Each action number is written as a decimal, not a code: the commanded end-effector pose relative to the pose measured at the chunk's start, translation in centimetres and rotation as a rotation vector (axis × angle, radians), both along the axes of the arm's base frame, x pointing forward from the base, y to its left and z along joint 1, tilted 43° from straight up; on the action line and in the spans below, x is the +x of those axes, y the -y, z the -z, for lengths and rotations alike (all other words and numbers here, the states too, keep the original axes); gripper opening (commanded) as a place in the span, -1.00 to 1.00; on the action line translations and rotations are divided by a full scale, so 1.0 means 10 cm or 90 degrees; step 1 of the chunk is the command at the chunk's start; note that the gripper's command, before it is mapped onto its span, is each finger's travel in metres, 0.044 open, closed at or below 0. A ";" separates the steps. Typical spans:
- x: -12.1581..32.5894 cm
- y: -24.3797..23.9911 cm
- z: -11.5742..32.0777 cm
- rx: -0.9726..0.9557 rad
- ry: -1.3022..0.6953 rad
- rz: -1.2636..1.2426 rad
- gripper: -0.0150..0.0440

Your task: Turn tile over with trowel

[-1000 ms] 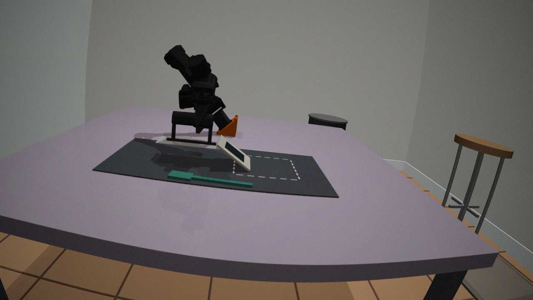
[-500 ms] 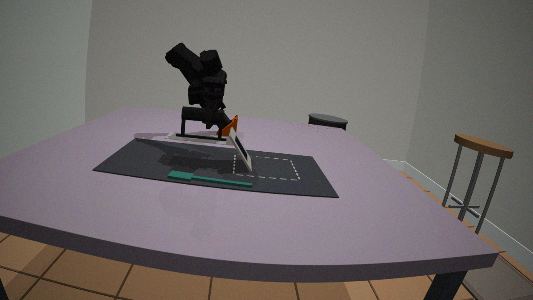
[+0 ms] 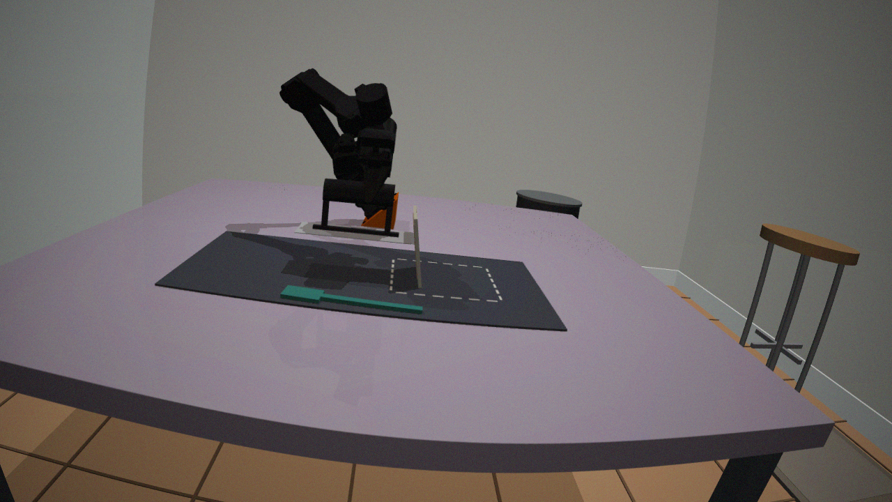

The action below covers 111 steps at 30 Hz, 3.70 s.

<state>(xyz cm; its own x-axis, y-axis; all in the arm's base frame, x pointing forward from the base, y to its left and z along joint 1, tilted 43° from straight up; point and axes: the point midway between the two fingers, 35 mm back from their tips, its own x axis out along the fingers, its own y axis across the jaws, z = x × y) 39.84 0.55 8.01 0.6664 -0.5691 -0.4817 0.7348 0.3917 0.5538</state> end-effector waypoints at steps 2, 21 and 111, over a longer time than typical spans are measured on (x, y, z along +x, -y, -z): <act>0.03 -0.11 0.07 0.004 0.010 -0.005 -0.49; 0.04 -0.18 0.27 0.005 0.010 -0.005 -0.49; 0.18 -0.09 -0.41 0.013 0.003 -0.003 -0.49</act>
<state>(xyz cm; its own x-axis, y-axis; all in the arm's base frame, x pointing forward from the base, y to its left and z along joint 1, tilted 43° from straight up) 40.67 0.04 12.25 0.6608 -0.5673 -0.4915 0.7402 0.3839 0.5520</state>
